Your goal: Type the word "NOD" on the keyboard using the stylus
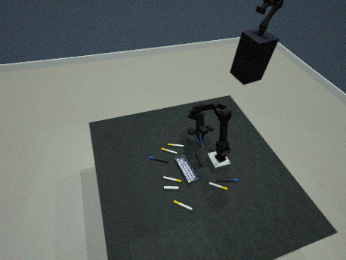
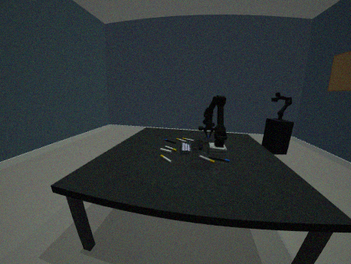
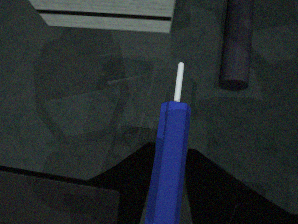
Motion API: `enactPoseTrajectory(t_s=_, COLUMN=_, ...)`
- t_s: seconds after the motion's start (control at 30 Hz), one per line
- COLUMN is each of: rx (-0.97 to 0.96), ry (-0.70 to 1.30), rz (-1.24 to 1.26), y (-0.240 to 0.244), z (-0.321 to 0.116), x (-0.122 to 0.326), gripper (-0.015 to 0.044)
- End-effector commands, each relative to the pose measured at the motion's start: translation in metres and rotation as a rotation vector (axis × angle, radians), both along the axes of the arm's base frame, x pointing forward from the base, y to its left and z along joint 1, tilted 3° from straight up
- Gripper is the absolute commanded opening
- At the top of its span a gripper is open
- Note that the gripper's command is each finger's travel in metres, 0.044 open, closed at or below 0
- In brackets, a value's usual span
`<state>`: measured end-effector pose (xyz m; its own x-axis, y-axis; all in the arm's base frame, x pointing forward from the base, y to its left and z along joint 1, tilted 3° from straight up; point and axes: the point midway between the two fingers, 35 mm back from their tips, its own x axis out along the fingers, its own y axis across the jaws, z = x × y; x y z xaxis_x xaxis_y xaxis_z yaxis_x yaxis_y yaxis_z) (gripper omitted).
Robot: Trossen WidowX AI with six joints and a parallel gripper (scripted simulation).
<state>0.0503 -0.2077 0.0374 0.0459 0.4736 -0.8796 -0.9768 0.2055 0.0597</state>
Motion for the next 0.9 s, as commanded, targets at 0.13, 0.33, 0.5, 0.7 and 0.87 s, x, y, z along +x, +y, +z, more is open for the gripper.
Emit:
enactPoseTrajectory(t_s=0.13, rx=-0.011, ry=0.118, rz=0.052, y=0.007, z=0.000, x=0.016, gripper=0.0000)
enactPoseTrajectory(t_s=0.33, rx=-0.032, ry=0.220, rz=0.082, y=0.014, z=0.000, x=0.028, gripper=0.0000)
enactPoseTrajectory(t_s=0.5, rx=-0.063, ry=0.301, rz=0.107, y=0.019, z=0.000, x=0.038, gripper=0.0000)
enactPoseTrajectory(t_s=0.7, rx=-0.112, ry=0.327, rz=0.156, y=0.027, z=0.001, x=0.055, gripper=0.0000)
enactPoseTrajectory(t_s=0.87, rx=-0.150, ry=0.345, rz=0.190, y=0.034, z=0.002, x=0.066, gripper=0.0000)
